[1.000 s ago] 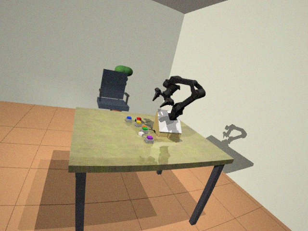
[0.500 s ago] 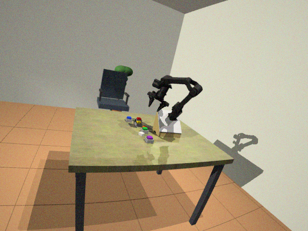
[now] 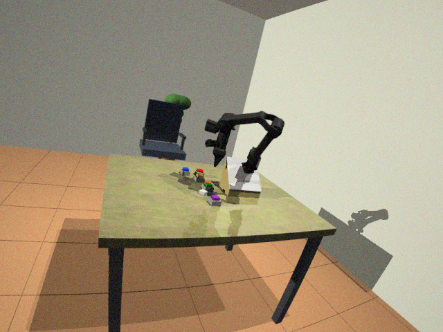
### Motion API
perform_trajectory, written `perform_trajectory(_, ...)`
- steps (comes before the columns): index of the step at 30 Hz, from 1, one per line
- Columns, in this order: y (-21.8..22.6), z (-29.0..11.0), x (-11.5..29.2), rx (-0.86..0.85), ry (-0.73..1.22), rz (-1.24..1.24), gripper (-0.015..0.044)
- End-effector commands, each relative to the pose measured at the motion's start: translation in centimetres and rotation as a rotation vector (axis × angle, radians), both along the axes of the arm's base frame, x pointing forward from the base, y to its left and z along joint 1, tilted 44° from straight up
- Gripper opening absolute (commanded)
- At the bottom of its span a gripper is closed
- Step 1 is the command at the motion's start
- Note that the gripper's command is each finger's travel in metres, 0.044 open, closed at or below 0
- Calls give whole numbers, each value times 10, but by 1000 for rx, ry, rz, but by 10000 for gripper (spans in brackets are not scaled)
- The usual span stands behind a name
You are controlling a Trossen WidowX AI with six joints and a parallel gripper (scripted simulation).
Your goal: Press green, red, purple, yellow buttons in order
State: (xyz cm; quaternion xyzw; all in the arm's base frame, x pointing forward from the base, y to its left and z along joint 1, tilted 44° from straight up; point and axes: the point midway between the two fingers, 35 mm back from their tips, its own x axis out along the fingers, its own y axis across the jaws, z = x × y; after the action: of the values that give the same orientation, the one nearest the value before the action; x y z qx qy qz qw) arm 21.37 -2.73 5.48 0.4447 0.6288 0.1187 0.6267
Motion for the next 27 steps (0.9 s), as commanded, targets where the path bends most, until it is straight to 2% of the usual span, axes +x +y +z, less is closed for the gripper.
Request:
perform_trajectory(1, 14, -9, 15, -101, -227, 348, 400)
perform_trajectory(13, 14, -9, 15, -101, -227, 348, 400)
perform_trajectory(19, 55, -52, 21, -100, -228, 348, 242)
perform_trajectory(27, 57, -54, 21, -99, -228, 348, 32)
